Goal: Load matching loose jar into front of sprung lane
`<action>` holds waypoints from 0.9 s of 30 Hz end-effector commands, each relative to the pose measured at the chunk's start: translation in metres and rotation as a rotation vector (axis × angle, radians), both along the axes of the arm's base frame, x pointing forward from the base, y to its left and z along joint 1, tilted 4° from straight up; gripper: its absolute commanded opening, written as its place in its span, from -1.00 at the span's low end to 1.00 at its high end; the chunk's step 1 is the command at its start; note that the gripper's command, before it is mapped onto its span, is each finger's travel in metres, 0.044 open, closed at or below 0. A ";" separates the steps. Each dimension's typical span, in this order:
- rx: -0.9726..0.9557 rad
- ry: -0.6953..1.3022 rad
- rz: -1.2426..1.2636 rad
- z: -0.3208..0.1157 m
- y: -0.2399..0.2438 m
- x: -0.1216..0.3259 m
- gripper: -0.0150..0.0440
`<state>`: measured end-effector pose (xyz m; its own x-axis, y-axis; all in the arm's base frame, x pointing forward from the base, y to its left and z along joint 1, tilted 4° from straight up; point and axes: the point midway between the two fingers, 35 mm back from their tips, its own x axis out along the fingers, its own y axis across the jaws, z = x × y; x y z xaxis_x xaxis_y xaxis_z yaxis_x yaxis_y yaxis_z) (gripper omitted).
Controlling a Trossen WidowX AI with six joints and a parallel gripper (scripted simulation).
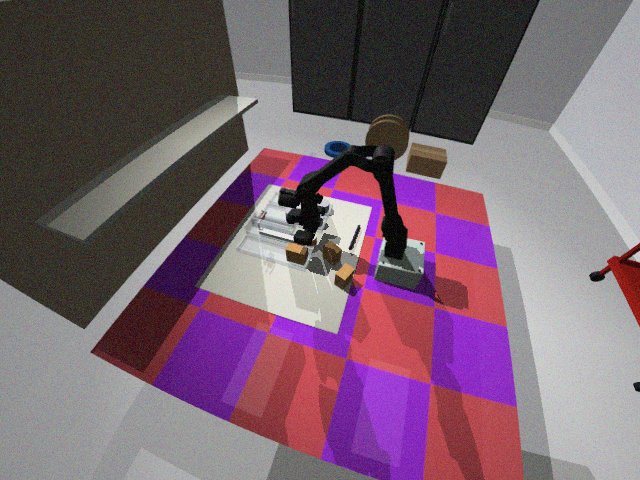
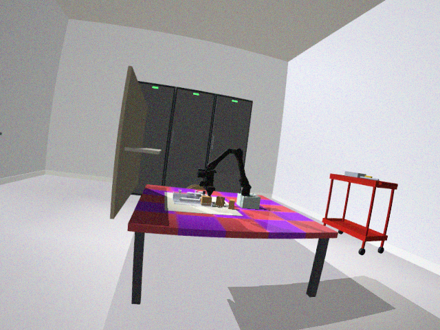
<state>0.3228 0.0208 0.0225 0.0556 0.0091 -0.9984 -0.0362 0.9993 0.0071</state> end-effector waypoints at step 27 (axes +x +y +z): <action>-0.001 -0.040 0.000 0.007 0.000 0.017 -0.49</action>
<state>0.3289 0.0210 0.0246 0.0581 0.0091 -0.9983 -0.0356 0.9993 0.0070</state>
